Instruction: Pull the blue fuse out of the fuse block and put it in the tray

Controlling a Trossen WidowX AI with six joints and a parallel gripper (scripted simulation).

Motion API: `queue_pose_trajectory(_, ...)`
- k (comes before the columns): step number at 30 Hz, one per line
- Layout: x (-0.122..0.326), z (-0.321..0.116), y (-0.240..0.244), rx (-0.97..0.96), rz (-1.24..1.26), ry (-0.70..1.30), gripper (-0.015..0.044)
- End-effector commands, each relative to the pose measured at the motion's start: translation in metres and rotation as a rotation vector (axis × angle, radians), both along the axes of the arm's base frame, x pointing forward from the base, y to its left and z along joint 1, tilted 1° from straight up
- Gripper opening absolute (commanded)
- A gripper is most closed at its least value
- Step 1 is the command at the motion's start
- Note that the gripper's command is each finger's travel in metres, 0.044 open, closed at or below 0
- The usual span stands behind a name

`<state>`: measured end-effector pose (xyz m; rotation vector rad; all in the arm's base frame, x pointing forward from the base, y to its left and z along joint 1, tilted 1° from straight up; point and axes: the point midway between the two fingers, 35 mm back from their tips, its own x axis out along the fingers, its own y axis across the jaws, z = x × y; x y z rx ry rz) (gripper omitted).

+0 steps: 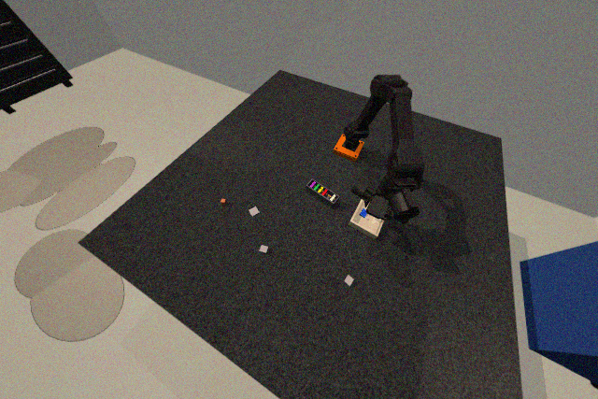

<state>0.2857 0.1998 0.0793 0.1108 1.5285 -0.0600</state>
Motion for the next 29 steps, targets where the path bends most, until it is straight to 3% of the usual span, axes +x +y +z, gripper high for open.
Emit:
queue_pose_trajectory(1,0.000,0.002,0.000,0.000,0.000,0.000,0.0330)
queue_pose_trajectory(6,-0.002,0.037,-0.002,-0.003,-0.005,-0.002,0.0330)
queue_pose_trajectory(29,-0.002,0.037,-0.001,0.000,0.000,0.000,0.0330)
